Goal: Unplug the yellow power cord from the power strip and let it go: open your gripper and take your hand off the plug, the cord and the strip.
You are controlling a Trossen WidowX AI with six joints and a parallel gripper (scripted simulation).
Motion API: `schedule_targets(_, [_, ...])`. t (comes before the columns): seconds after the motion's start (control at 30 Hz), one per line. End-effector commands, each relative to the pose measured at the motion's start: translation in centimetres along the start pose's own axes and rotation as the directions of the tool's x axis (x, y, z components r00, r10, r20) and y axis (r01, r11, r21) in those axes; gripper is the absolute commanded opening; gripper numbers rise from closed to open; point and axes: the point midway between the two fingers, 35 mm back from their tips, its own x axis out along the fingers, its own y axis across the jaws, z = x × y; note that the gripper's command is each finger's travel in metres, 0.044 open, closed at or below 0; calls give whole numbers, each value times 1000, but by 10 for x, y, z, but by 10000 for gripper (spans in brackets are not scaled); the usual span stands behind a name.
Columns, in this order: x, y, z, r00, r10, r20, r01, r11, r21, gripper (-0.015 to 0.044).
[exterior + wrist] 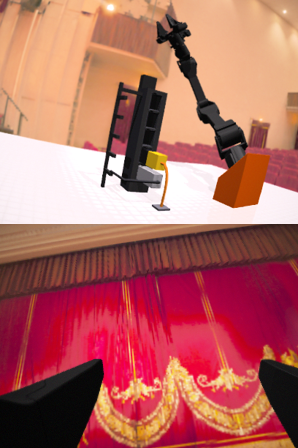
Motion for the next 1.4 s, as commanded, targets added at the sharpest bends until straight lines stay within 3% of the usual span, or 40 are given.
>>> schedule_targets(0.0, [1, 1, -1, 1000, 2, -3, -2, 1000, -1, 374])
schedule_targets(0.27, [45, 78, -56, 968, 160, -196, -173, 984, -51, 164])
schedule_targets(0.5, [69, 164, -138, 844, 314, -436, -380, 922, -72, 160])
schedule_targets(0.8, [62, 245, -229, 623, 422, -658, -578, 816, -24, 160])
schedule_targets(1.07, [17, 326, -323, 290, 466, -836, -747, 657, 107, 160])
schedule_targets(1.37, [-78, 392, -412, -154, 375, -914, -849, 424, 317, 160])
